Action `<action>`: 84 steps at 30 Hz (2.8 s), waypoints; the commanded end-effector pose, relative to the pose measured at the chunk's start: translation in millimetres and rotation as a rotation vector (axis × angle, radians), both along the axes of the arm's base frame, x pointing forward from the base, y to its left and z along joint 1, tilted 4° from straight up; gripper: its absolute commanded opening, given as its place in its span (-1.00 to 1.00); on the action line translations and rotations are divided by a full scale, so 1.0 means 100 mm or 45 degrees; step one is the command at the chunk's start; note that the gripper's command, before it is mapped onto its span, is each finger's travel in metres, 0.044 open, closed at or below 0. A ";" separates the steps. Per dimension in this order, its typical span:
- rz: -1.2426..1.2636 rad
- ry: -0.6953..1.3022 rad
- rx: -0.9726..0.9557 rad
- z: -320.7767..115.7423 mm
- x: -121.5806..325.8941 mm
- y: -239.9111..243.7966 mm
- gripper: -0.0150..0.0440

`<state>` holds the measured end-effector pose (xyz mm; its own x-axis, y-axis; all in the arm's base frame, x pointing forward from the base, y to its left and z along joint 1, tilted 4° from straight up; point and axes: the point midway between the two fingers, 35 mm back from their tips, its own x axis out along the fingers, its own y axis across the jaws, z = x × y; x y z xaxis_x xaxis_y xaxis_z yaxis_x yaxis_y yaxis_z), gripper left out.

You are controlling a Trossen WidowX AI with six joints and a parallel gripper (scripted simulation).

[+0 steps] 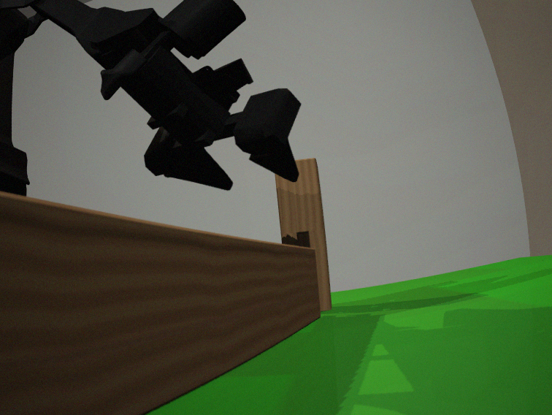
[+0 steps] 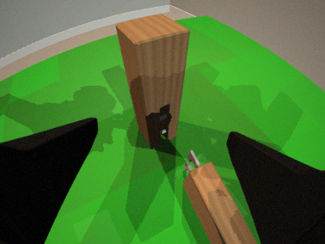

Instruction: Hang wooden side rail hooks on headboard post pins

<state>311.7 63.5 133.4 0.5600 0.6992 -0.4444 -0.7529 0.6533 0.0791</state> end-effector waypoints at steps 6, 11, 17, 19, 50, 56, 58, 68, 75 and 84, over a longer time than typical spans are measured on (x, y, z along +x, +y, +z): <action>0.007 -0.001 0.001 -0.02 0.00 0.00 1.00; 0.007 -0.001 0.001 -0.02 0.00 0.00 1.00; -0.285 0.424 0.146 -0.05 0.16 -0.09 1.00; -0.427 0.603 0.207 -0.06 0.21 -0.13 1.00; -2.837 1.730 0.904 0.08 0.29 -0.74 1.00; -2.837 1.730 0.904 0.08 0.29 -0.74 1.00; -2.837 1.730 0.904 0.08 0.29 -0.74 1.00; -2.836 1.730 0.904 -0.28 0.31 -0.72 1.00; -2.836 1.730 0.904 -0.42 0.32 -0.71 1.00; -2.836 1.730 0.904 -0.54 0.34 -0.71 1.00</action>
<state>346.5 -7.0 87.9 0.0886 0.0523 -0.9947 0.9598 -0.2715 0.0712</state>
